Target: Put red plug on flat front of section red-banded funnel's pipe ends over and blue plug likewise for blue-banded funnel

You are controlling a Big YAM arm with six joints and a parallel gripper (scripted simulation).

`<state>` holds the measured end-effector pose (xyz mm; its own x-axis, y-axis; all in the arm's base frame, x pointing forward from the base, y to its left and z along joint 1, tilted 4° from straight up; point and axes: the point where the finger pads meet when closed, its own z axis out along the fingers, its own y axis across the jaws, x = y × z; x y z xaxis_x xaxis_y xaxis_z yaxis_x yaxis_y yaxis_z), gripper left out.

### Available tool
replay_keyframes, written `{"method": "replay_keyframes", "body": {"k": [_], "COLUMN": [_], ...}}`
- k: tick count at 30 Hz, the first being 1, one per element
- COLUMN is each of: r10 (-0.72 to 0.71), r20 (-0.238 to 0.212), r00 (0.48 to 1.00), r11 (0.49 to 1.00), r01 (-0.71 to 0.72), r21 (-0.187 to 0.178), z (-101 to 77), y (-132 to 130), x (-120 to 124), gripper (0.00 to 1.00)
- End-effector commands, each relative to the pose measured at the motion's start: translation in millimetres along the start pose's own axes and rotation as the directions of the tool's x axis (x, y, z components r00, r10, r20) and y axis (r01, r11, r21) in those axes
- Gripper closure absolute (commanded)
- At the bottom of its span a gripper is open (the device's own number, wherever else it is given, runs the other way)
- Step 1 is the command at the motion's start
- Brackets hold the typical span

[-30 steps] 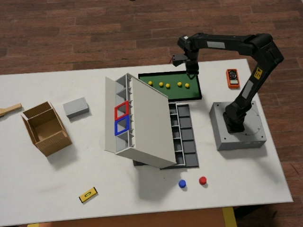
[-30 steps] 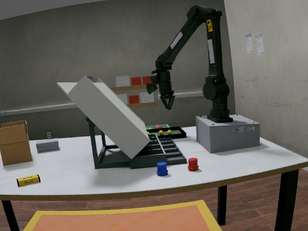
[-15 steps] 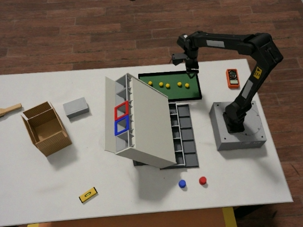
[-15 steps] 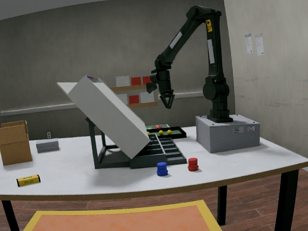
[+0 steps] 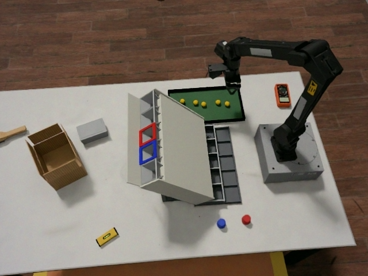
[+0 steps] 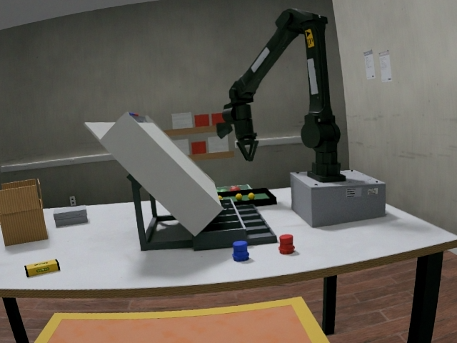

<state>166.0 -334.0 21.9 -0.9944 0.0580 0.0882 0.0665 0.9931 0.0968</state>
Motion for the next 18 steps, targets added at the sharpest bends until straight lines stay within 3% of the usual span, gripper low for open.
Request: {"method": "replay_keyframes", "body": {"k": [1,8,18], "r10": [0.008,0.010,0.004], "r20": [0.028,0.036,0.023], "r00": [1.000,0.999,1.000], "r11": [0.999,0.998,0.999], "r01": [-0.009,-0.012,-0.005], "r21": [0.050,0.066,0.041], "z": [-11.4,-11.6,70.6], "y": [-23.3,-24.9,-18.4], "x": [-6.2,-6.3,-6.5], "gripper": [0.20,0.20,0.20]}}
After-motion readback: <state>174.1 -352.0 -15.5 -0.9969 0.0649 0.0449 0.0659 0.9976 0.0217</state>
